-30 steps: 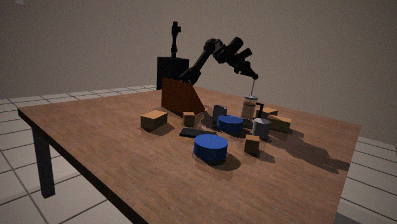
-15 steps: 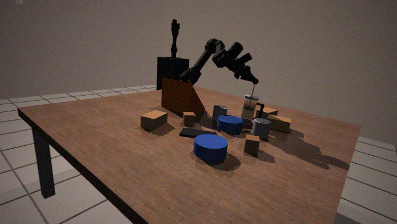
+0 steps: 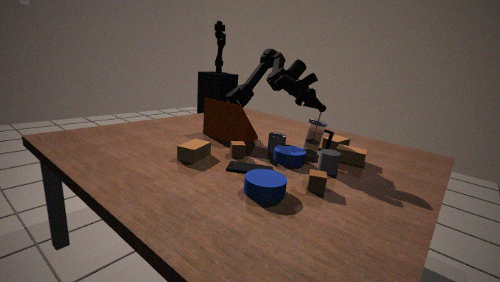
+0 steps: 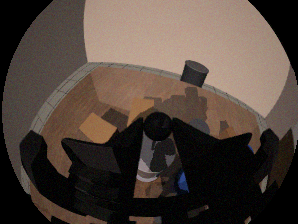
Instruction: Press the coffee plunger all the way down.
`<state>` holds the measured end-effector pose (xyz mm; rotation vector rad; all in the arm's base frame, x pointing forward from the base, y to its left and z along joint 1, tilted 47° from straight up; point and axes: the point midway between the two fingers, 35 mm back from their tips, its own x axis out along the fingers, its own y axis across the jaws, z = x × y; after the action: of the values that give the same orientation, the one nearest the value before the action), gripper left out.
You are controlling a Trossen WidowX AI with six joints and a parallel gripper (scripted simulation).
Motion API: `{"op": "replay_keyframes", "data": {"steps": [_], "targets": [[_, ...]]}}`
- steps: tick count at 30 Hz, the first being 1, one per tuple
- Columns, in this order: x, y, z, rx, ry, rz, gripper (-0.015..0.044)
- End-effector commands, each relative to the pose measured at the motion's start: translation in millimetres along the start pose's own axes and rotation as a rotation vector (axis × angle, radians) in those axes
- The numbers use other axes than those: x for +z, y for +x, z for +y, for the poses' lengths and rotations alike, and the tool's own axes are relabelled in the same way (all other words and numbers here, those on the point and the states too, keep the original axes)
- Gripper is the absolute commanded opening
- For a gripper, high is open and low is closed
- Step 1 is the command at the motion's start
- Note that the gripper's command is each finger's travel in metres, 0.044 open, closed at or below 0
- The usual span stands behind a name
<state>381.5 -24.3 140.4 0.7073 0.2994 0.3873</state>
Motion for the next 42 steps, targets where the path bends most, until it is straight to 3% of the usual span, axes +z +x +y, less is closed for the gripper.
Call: {"op": "replay_keyframes", "data": {"steps": [1, 42], "targets": [[-24.0, 8.5, 1.0, 0.008, 0.038, 0.051, 0.0118], [-18.8, 18.4, -3.2, 0.010, 0.038, 0.050, 0.0118]]}}
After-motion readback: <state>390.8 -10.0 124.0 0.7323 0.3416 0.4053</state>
